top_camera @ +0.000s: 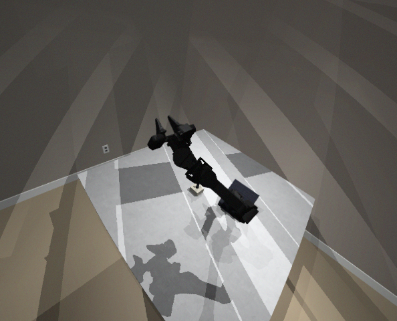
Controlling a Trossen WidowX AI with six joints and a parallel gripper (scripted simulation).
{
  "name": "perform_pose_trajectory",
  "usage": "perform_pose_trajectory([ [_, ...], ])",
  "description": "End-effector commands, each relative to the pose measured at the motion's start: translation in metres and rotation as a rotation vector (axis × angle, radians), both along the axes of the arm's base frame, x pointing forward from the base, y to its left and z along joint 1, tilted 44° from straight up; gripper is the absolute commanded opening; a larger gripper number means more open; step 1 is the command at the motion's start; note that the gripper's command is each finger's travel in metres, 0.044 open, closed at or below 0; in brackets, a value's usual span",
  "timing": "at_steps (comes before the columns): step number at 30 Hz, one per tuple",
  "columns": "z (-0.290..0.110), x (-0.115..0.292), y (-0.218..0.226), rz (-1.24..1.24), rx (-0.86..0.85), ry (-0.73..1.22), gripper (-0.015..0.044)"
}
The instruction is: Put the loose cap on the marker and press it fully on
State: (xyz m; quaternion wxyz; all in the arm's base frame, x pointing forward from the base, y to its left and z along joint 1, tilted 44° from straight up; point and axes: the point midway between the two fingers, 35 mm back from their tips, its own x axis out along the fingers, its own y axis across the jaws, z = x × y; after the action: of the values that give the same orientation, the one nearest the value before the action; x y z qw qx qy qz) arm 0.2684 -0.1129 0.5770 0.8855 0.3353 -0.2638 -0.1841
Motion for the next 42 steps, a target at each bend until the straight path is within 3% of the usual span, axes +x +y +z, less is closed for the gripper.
perform_pose_trajectory([
  [1, -0.034, 0.034, -0.011, 0.014, 0.017, 0.132, 0.0252],
  [6, -0.077, 0.07, -0.023, 0.022, -0.035, 0.335, 0.0252],
  [13, -0.184, 0.126, -0.051, 0.106, -0.124, 0.766, 0.0252],
  [20, -0.302, 0.146, -0.072, 0.295, -0.165, 1.152, 0.0252],
  [32, -0.495, 0.108, -0.072, 0.914, -0.066, 1.574, 0.0252],
  [39, -0.577, 0.058, -0.043, 1.396, 0.145, 1.516, 0.0252],
  [42, -0.588, 0.047, -0.036, 1.484, 0.201, 1.467, 0.0252],
])
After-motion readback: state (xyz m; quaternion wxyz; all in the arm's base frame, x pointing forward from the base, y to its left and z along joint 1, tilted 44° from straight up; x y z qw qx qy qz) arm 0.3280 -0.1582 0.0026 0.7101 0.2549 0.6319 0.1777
